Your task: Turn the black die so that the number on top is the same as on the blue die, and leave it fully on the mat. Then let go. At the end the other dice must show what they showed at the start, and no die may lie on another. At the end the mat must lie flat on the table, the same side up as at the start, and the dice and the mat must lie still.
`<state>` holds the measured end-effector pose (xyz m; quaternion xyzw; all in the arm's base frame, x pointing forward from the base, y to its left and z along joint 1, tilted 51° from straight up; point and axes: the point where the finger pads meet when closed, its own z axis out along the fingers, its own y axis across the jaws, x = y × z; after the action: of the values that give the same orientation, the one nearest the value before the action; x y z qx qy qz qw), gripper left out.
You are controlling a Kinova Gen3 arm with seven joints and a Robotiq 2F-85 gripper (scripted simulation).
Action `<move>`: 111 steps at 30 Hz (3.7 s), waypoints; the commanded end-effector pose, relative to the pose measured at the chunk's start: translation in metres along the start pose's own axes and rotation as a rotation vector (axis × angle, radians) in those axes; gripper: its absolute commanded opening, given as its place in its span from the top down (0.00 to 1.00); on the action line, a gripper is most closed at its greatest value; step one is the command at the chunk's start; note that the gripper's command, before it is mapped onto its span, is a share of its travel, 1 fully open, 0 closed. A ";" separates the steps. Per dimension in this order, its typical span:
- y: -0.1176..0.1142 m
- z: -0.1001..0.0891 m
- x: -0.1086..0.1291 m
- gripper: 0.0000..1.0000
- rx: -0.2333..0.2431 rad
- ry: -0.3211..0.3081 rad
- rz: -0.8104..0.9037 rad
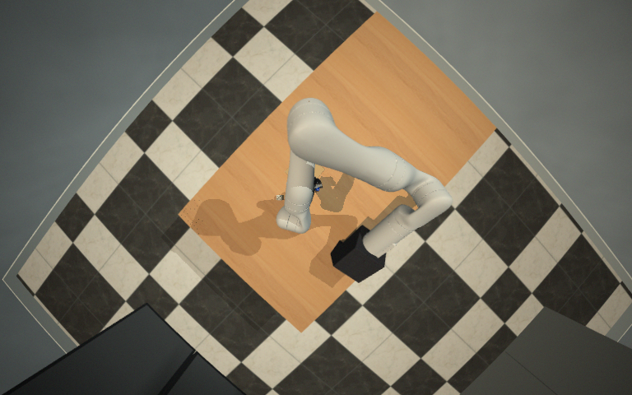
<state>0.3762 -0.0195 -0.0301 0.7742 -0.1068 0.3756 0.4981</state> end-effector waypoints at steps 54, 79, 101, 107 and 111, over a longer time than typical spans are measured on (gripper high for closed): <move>0.001 -0.024 0.082 0.00 0.227 -0.425 0.059; 0.012 -0.067 0.102 0.00 0.227 -0.425 0.059; 0.012 -0.067 0.102 0.00 0.227 -0.425 0.059; 0.012 -0.067 0.102 0.00 0.227 -0.425 0.059; 0.012 -0.067 0.102 0.00 0.227 -0.425 0.059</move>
<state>0.4084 0.0522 0.0627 0.8832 -0.1892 0.2279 0.3637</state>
